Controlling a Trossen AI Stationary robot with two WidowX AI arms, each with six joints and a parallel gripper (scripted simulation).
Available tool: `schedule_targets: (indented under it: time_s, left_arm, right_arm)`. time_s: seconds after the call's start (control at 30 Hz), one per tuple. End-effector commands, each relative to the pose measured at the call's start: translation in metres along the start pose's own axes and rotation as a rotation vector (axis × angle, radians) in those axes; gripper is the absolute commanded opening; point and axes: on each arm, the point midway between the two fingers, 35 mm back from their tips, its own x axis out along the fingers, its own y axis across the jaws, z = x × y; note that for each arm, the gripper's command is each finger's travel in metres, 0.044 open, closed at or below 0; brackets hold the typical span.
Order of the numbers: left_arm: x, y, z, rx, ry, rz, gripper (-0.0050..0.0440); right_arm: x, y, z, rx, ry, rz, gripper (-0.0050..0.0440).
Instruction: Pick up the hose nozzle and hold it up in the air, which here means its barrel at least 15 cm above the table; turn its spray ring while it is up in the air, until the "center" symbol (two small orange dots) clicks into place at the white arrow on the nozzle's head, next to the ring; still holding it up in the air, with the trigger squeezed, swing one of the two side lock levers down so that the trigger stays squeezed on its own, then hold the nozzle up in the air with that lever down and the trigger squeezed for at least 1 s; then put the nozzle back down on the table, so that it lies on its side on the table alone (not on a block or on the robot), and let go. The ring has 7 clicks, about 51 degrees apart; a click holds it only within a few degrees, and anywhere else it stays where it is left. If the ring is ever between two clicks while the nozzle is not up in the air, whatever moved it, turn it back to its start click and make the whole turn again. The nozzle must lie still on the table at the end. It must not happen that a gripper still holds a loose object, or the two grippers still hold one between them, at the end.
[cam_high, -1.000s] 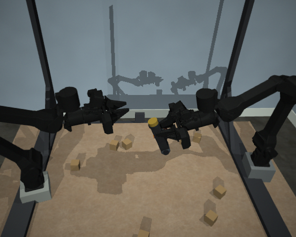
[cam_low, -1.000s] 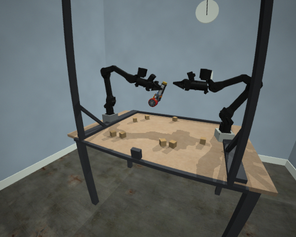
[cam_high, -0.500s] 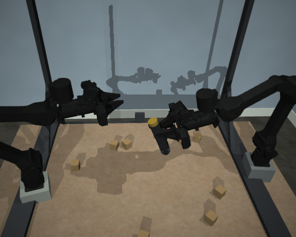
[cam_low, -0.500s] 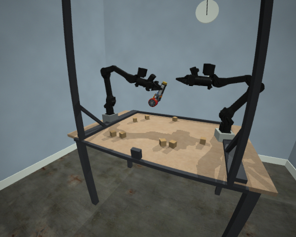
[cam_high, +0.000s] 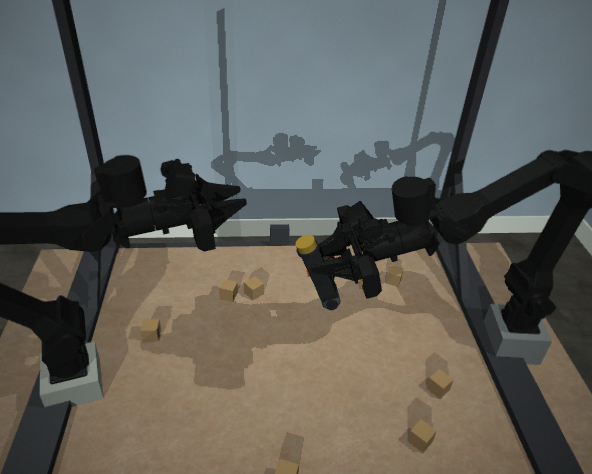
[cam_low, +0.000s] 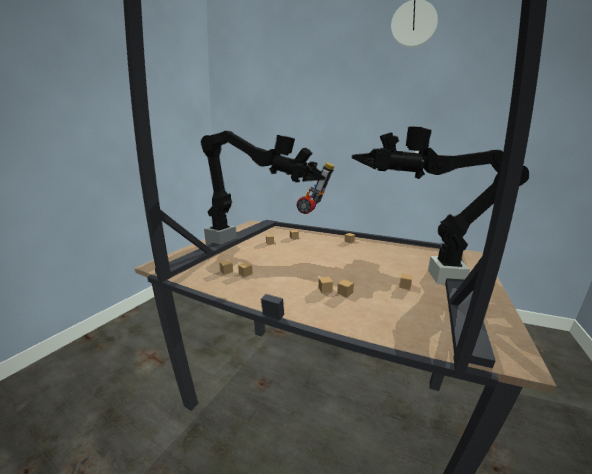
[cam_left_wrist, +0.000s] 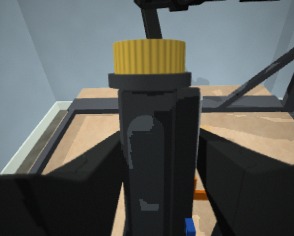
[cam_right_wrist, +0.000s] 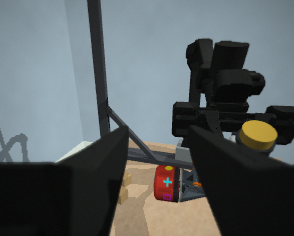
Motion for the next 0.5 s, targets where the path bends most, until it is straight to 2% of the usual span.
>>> schedule_targets:
  time_s: [0.0, 0.47]
  left_arm:
    - [-0.0038, -0.0006, 0.0139, -0.001, -0.038, -0.003, 0.0165]
    - [-0.0038, -0.0006, 0.0139, -0.001, -0.038, -0.003, 0.0165]
  right_arm:
    - [-0.0009, 0.0001, 0.0065, 0.005, -0.017, 0.003, 0.0180]
    - [-0.0003, 0.0005, 0.0043, 0.005, -0.011, 0.006, 0.0180]
